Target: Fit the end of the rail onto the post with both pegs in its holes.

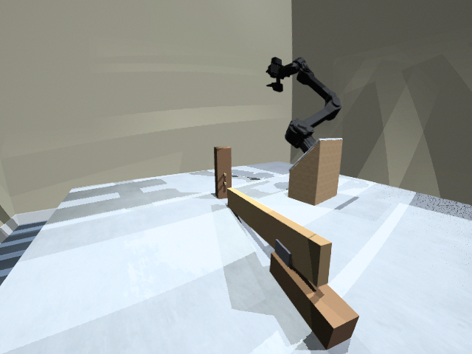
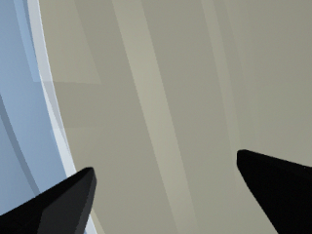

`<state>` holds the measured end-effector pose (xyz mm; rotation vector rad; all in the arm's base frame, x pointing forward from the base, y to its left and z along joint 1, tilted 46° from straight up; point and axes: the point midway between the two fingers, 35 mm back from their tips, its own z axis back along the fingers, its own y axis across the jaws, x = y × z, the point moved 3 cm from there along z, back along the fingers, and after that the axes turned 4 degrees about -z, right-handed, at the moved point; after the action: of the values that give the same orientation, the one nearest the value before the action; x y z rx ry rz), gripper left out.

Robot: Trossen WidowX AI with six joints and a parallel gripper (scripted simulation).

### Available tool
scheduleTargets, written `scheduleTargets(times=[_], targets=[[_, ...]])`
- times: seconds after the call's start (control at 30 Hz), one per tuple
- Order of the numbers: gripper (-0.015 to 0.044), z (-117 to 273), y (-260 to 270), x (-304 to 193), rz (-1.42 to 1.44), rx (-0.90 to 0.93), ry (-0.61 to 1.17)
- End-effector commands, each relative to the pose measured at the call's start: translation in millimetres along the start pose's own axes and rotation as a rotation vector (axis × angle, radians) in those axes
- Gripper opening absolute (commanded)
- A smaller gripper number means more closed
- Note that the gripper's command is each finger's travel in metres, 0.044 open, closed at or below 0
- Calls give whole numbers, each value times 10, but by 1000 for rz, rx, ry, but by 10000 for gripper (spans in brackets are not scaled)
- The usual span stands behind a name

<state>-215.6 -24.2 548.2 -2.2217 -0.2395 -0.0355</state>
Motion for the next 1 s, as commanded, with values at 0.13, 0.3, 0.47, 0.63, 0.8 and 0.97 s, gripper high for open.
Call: scheduleTargets(times=[0.13, 0.3, 0.47, 0.63, 0.8, 0.97], targets=[[440, -161, 55, 279, -3, 34, -54], [440, -460, 229, 937, -10, 121, -175], [440, -640, 393, 1537, -58, 185, -278], [440, -751, 729, 2270, -22, 309, -390], [440, -762, 956, 2764, -31, 361, -459], [440, -668, 1390, 3403, 18, 500, -551]])
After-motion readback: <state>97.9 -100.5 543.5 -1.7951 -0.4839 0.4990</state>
